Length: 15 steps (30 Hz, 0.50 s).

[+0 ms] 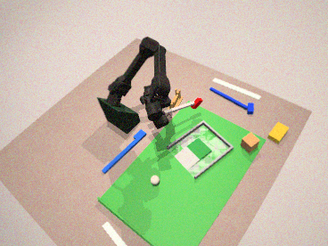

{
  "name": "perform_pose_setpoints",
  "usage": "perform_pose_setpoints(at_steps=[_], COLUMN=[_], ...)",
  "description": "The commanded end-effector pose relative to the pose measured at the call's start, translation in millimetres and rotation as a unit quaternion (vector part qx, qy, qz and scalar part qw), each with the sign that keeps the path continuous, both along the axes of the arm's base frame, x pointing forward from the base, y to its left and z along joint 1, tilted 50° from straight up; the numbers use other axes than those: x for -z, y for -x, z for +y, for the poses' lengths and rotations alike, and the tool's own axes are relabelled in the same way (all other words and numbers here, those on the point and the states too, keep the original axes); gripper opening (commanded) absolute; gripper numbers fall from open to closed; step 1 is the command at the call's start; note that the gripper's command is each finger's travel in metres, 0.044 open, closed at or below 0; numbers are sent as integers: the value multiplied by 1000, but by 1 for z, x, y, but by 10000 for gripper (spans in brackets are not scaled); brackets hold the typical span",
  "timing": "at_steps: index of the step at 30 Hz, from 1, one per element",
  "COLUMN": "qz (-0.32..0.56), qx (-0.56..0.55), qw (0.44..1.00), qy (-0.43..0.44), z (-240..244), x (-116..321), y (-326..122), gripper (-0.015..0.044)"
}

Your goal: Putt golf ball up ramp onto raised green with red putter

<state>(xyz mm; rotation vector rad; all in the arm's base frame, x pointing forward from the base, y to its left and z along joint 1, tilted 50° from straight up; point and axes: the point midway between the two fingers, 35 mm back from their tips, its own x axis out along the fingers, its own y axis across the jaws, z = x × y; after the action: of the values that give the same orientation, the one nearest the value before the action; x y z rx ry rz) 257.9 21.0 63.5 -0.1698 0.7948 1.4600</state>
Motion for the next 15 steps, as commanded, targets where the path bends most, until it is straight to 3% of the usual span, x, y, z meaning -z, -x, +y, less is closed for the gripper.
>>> perform_pose_setpoints(at_steps=[1, 15], qz=[77, 291], qx=[50, 183], qw=[996, 936], qy=[19, 72], z=[-23, -93], x=[14, 61], y=[-4, 2], gripper=[0, 0])
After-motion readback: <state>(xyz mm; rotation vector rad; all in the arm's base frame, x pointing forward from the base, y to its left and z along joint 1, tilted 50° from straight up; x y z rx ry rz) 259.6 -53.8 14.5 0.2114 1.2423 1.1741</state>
